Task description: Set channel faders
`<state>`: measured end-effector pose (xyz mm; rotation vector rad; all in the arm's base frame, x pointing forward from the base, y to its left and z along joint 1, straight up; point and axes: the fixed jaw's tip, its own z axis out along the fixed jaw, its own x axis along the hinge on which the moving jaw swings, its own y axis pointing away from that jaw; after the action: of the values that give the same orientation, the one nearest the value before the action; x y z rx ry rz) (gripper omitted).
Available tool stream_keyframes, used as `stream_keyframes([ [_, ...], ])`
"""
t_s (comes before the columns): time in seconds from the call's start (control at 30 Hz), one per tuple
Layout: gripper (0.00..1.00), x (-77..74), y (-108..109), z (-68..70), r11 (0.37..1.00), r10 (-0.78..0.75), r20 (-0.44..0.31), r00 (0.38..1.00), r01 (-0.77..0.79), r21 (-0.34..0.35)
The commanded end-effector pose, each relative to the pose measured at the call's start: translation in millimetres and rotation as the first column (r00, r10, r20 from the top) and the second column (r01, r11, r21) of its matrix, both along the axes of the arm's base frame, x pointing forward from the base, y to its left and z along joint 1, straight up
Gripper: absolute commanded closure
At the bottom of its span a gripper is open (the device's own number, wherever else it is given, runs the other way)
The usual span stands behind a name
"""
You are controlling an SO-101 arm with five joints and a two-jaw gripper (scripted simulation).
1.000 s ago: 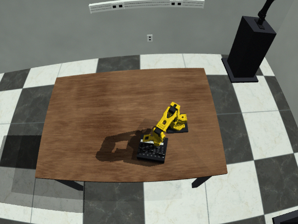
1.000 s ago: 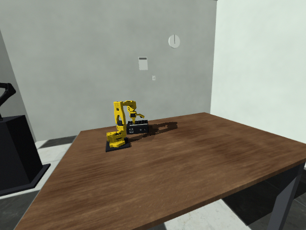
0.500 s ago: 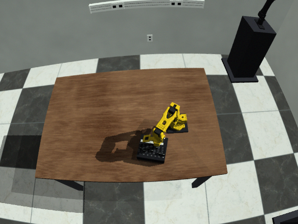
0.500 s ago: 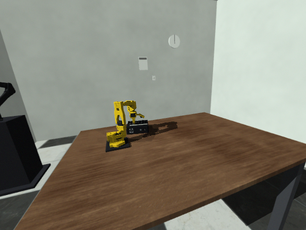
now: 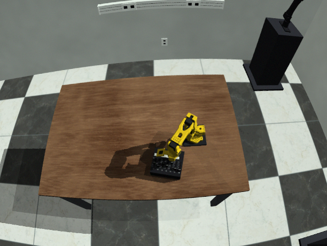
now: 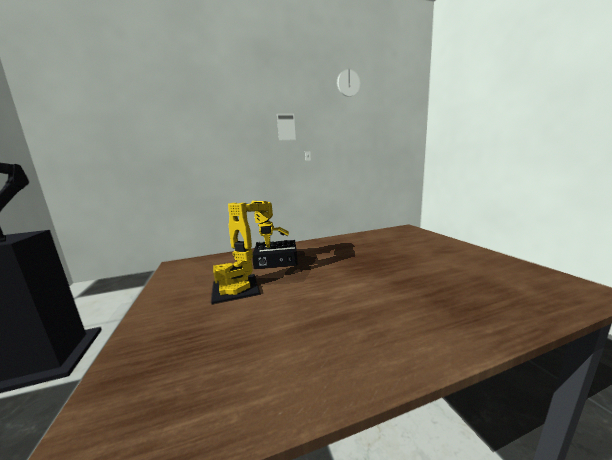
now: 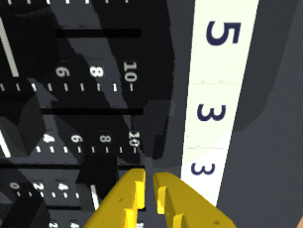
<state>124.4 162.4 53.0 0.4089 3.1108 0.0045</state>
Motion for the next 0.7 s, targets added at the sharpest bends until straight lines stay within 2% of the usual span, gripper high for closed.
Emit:
stream_keyframes([
  [0.0, 1.0, -1.7, 3.7, 0.1, 1.0, 0.009, -0.004, 1.0, -0.009, -0.002],
  [0.67, 1.0, -0.7, 7.7, 0.3, 1.0, 0.009, -0.004, 1.0, -0.009, -0.002],
])
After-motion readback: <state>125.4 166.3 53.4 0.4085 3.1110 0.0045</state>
